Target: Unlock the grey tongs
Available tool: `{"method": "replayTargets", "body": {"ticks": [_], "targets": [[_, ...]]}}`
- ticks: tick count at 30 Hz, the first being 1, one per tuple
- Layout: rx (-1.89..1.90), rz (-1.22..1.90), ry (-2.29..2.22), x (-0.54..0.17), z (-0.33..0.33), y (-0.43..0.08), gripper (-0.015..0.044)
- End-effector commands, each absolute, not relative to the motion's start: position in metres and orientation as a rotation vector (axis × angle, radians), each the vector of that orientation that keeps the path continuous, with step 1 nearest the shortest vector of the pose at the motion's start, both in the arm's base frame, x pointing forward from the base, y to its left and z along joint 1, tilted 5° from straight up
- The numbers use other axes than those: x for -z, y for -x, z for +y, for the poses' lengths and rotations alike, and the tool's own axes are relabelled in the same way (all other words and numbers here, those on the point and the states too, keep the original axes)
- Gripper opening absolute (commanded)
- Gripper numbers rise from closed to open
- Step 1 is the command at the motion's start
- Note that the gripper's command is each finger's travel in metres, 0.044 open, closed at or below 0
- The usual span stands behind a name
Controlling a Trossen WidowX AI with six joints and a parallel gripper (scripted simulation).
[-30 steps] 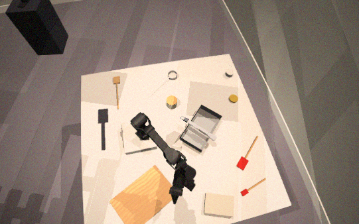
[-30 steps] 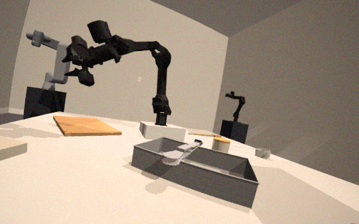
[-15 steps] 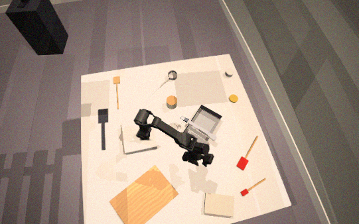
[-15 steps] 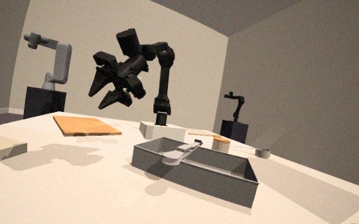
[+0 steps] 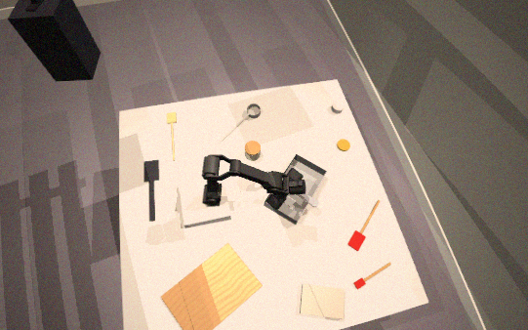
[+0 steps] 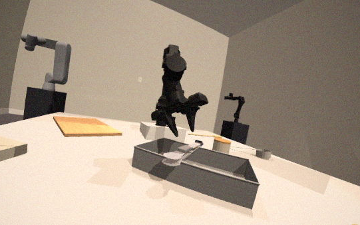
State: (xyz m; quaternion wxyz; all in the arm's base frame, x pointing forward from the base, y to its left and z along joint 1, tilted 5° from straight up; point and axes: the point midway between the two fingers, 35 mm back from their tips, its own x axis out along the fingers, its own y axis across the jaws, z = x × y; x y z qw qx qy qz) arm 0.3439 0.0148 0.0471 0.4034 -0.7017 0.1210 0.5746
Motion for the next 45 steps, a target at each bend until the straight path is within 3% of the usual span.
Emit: {"method": "replayTargets", "body": {"ticks": [1, 45], "targets": [[-1.530, 0.182, 1.781, -0.045, 0.034, -0.335, 0.0260], [-1.529, 0.181, 1.781, 0.002, 0.049, -0.351, 0.0260]]}}
